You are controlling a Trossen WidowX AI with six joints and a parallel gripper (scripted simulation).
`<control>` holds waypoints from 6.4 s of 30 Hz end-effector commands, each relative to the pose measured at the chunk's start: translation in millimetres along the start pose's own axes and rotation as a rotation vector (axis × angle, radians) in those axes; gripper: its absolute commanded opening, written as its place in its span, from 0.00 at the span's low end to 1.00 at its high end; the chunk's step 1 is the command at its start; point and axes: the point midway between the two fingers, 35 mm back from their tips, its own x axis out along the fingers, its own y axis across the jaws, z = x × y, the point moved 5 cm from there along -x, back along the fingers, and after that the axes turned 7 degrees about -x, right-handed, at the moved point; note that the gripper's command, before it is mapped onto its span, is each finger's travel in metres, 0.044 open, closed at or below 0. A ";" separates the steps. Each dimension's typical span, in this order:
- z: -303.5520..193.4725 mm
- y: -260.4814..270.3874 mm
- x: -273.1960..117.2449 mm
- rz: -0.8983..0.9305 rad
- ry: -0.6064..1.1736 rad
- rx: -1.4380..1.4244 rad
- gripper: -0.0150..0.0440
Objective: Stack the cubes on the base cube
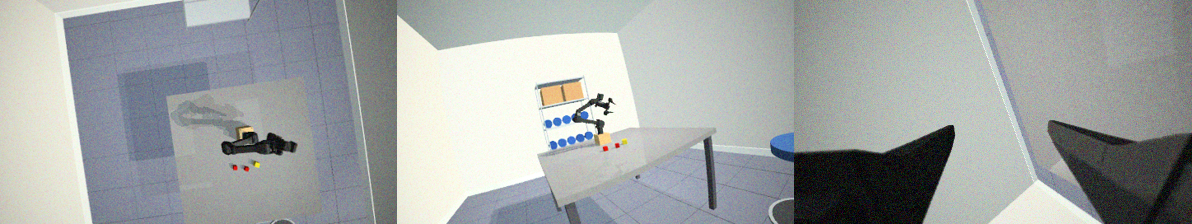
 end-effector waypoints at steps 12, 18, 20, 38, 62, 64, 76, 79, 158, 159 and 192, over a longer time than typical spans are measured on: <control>33.1 15.2 29.4 -0.219 -0.206 -0.416 0.70; 61.1 20.1 44.2 -0.388 -0.258 -0.620 0.70; 71.9 20.8 48.4 -0.448 -0.264 -0.682 0.70; 191.7 0.6 58.5 -0.947 -0.043 -1.097 0.70; 338.7 -118.1 -22.2 -0.993 0.654 -1.402 0.70; 343.8 -127.9 -29.4 -0.970 0.686 -1.419 0.70; 353.8 -183.2 -0.7 -0.967 0.690 -1.421 0.70; 353.9 -183.9 -0.3 -0.967 0.690 -1.421 0.70; 358.6 -164.3 -11.5 -0.992 0.680 -1.433 0.43; 358.2 -162.7 -12.4 -0.991 0.680 -1.432 0.43; 343.9 -129.0 -20.0 -1.023 0.519 -1.156 0.43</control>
